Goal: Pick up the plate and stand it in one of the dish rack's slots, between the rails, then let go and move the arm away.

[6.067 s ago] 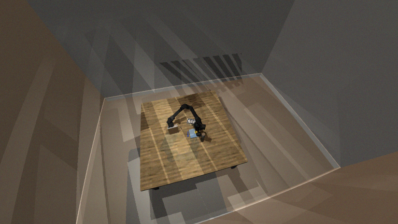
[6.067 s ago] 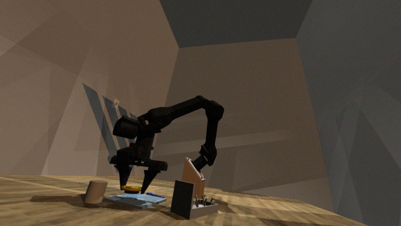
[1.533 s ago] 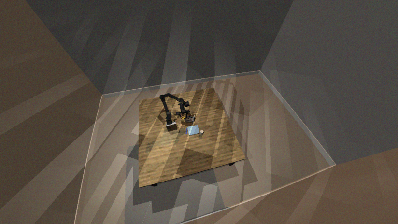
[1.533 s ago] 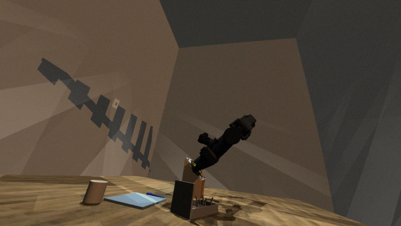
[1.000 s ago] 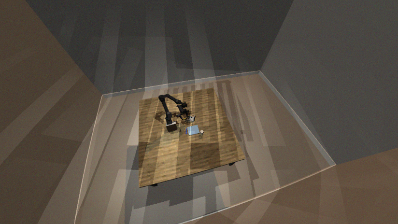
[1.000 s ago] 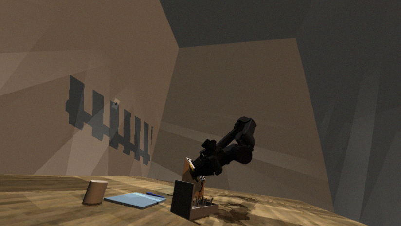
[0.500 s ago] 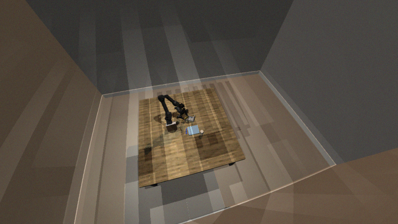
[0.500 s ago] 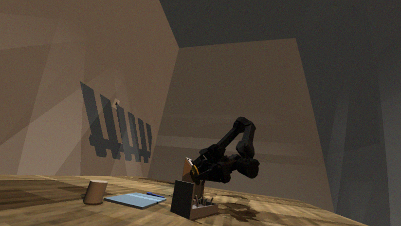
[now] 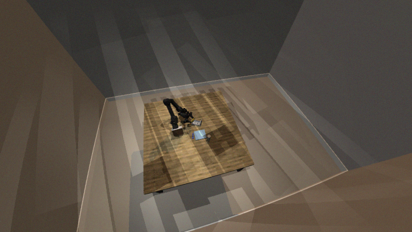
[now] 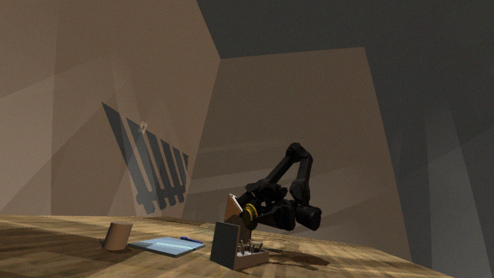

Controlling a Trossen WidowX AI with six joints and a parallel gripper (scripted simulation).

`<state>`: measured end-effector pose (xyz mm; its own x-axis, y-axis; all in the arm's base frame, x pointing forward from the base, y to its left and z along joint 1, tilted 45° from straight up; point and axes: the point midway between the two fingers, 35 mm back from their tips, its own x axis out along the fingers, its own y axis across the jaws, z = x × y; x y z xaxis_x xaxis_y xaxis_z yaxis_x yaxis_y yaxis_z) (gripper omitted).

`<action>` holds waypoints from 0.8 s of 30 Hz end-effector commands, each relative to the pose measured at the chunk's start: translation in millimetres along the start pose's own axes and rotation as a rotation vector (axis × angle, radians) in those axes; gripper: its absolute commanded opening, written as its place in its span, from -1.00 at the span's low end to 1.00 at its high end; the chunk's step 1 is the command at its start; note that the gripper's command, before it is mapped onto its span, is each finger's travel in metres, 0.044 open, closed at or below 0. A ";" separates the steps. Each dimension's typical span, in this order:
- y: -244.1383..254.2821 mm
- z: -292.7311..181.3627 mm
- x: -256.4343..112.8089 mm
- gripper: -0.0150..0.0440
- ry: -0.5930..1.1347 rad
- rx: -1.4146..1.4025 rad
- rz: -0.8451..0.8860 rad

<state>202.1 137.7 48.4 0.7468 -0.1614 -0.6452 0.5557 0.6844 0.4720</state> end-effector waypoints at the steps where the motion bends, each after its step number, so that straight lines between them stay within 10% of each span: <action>1: 2.6 -0.8 -5.9 -0.49 -0.044 0.002 0.071; 24: 12.1 -7.7 -24.0 -0.49 -0.140 0.021 0.266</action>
<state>187.0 153.8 67.4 0.9084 -0.0724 -0.4117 0.3399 0.7015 0.6264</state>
